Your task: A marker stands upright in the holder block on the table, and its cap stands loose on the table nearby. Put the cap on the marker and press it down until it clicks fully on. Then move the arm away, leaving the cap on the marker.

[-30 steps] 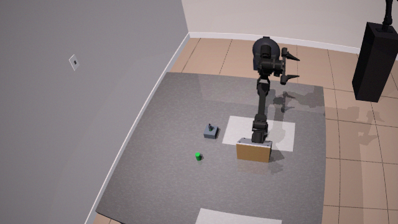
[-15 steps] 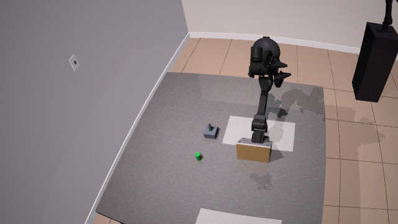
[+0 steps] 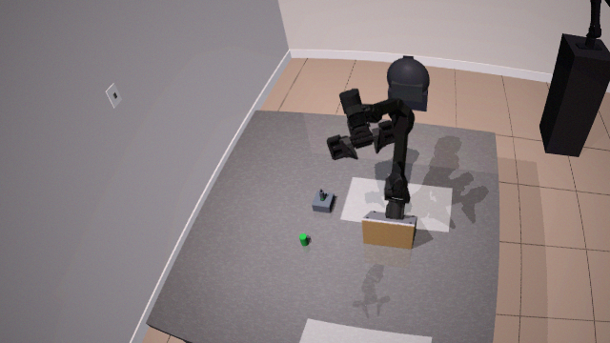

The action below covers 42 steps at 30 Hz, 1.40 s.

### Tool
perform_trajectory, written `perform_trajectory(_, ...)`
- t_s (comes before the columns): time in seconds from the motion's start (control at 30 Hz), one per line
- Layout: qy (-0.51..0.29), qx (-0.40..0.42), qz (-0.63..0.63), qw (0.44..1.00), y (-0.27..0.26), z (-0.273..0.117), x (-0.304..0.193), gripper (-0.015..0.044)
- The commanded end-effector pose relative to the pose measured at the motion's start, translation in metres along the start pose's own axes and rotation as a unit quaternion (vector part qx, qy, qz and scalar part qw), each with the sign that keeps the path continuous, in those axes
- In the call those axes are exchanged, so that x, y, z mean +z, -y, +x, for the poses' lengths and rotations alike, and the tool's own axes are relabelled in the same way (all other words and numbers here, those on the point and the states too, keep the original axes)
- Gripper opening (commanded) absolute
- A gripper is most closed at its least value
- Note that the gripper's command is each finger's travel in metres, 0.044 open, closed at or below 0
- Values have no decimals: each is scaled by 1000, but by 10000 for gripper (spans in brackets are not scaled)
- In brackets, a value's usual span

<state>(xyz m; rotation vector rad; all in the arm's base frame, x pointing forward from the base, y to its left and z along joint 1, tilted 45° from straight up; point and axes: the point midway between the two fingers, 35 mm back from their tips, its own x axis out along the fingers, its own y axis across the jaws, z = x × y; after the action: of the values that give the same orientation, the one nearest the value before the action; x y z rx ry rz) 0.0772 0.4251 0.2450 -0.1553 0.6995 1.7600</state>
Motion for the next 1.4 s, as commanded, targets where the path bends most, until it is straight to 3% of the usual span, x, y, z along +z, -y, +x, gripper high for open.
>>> perform_trajectory(0.0,-32,-97,135,986,62,1,-20,241)
perform_trajectory(0.33,-86,-282,373,880,168,-20,-87,241)
perform_trajectory(0.4,-90,-333,438,830,190,-29,-107,241)
perform_trajectory(0.57,-85,-466,580,663,239,-64,-164,241)
perform_trajectory(0.73,-56,-591,659,462,273,-109,-222,241)
perform_trajectory(0.93,2,-719,661,215,293,-172,-285,241)
perform_trajectory(1.07,47,-782,616,82,298,-211,-318,241)
perform_trajectory(1.37,55,-791,606,64,298,-218,-323,241)
